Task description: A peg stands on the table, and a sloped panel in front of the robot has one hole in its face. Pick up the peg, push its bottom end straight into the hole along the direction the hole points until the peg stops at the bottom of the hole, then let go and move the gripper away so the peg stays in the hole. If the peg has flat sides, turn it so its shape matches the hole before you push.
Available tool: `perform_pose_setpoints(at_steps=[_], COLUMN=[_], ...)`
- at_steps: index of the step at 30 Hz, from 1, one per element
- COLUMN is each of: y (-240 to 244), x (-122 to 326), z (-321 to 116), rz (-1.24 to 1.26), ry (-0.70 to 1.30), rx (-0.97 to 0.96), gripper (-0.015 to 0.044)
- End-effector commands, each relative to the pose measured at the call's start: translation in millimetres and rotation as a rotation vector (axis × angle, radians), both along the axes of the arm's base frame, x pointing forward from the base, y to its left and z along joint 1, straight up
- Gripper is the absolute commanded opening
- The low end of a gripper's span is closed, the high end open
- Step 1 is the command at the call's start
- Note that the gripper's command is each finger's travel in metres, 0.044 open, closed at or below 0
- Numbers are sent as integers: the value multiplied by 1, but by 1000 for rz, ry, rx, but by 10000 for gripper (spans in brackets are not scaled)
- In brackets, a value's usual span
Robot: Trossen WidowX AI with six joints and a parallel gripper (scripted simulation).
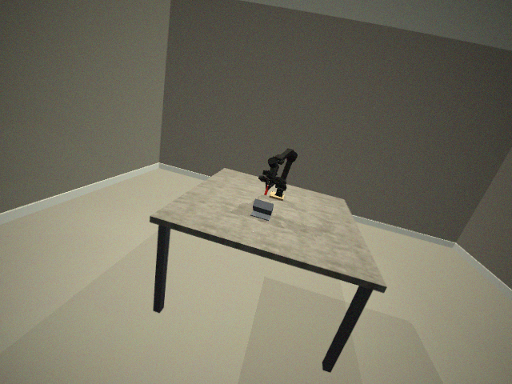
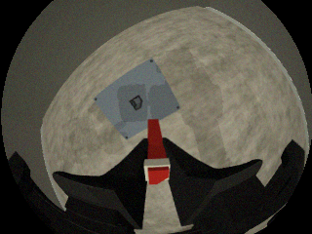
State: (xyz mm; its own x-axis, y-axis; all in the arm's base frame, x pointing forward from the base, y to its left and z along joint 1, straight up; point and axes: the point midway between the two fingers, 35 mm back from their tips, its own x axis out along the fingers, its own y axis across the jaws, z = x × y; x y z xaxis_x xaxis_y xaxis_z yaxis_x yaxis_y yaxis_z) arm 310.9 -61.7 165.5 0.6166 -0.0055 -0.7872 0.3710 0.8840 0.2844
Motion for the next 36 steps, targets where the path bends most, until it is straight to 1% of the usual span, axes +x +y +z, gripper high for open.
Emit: perform_pose_setpoints(at_steps=[1,36], y=[2,13], x=[4,31], z=[-5,-24], rz=[46,349], ry=[-6,-106], rx=[-27,-269], gripper=[0,0])
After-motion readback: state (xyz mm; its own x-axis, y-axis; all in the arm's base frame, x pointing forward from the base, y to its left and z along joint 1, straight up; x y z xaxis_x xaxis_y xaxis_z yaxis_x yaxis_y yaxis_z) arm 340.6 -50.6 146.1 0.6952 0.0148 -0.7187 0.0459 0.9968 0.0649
